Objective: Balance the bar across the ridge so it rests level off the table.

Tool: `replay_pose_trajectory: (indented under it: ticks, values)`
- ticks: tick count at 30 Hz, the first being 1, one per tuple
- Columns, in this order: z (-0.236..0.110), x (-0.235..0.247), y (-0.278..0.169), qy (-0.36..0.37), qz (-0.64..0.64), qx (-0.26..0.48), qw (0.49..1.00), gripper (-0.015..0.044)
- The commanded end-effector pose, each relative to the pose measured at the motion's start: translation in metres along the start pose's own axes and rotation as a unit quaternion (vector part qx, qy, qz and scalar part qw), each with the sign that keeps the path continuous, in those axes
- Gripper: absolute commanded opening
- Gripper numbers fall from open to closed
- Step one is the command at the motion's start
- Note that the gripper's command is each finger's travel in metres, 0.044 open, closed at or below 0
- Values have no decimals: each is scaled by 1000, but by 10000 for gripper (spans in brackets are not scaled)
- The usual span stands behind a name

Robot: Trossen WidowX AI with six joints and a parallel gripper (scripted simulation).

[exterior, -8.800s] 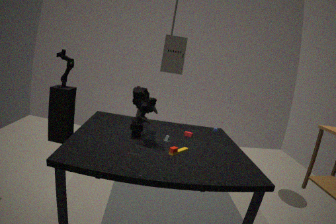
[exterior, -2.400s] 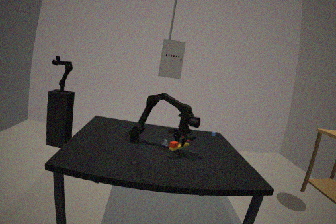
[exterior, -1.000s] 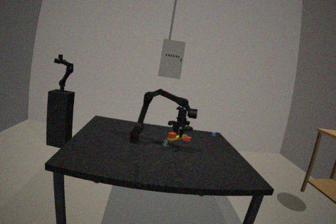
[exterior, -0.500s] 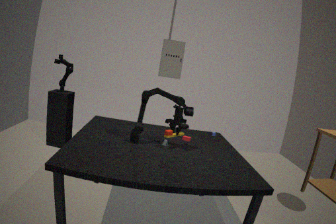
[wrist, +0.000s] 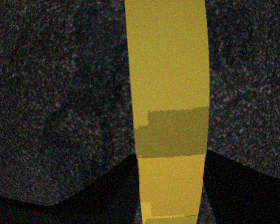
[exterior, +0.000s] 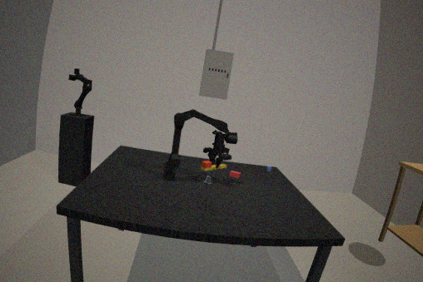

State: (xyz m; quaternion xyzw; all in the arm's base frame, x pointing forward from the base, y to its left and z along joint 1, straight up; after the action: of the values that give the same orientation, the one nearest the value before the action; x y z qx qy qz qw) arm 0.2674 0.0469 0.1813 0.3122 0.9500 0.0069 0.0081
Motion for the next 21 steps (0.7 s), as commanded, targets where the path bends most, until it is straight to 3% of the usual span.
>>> replay_pose_trajectory:
  ticks: [1, 21]
  values:
    - [0, 8, 1, -3, 5, 0, 1000, 0]
    - [30, 8, 2, -3, 5, 0, 1000, 0]
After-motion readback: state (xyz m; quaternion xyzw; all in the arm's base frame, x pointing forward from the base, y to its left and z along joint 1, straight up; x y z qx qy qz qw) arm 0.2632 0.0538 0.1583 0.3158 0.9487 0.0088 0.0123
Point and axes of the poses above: the point midway between the two fingers, 35 mm back from their tips, its own z axis out along the fingers, its own x axis across the jaws, y = z × x, the point moved 4 cm from there along -z, back along the fingers, and after that the axes turned 12 degrees about -z, right-handed, at the moved point
